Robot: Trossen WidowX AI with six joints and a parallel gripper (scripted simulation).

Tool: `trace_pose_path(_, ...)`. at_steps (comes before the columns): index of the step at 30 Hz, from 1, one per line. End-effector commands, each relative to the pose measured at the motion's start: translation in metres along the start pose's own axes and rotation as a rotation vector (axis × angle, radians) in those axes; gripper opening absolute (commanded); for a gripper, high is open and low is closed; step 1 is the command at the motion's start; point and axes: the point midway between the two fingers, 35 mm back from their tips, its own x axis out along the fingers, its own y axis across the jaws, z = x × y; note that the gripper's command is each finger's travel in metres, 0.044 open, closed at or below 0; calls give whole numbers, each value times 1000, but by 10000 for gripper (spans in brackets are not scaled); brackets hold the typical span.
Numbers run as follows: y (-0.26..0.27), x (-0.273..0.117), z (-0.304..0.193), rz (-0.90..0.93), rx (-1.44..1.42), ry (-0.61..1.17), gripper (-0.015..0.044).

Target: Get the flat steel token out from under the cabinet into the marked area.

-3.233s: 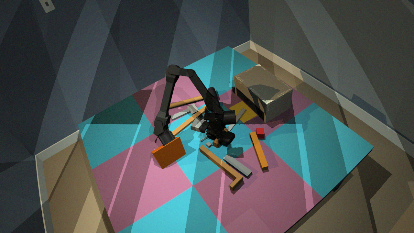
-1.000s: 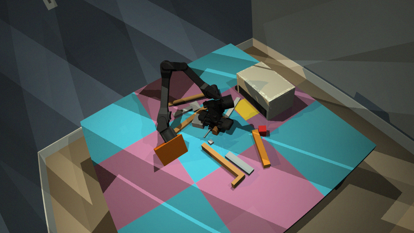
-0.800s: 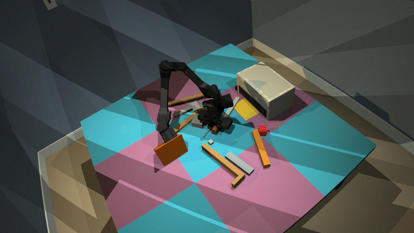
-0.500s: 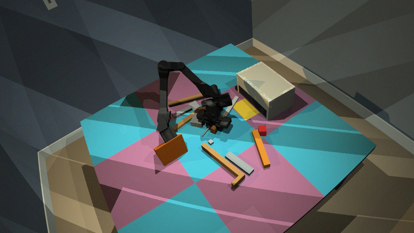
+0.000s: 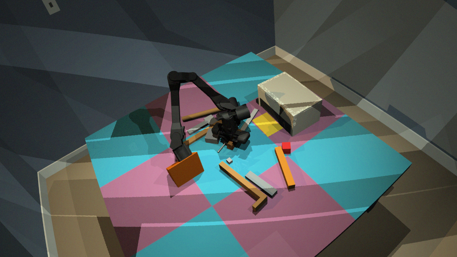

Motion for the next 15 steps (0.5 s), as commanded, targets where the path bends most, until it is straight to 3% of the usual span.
trace_pose_path(1, 6, -1, 3, 5, -7, -7, 0)
trace_pose_path(15, 12, -1, 8, 6, -7, -8, 0)
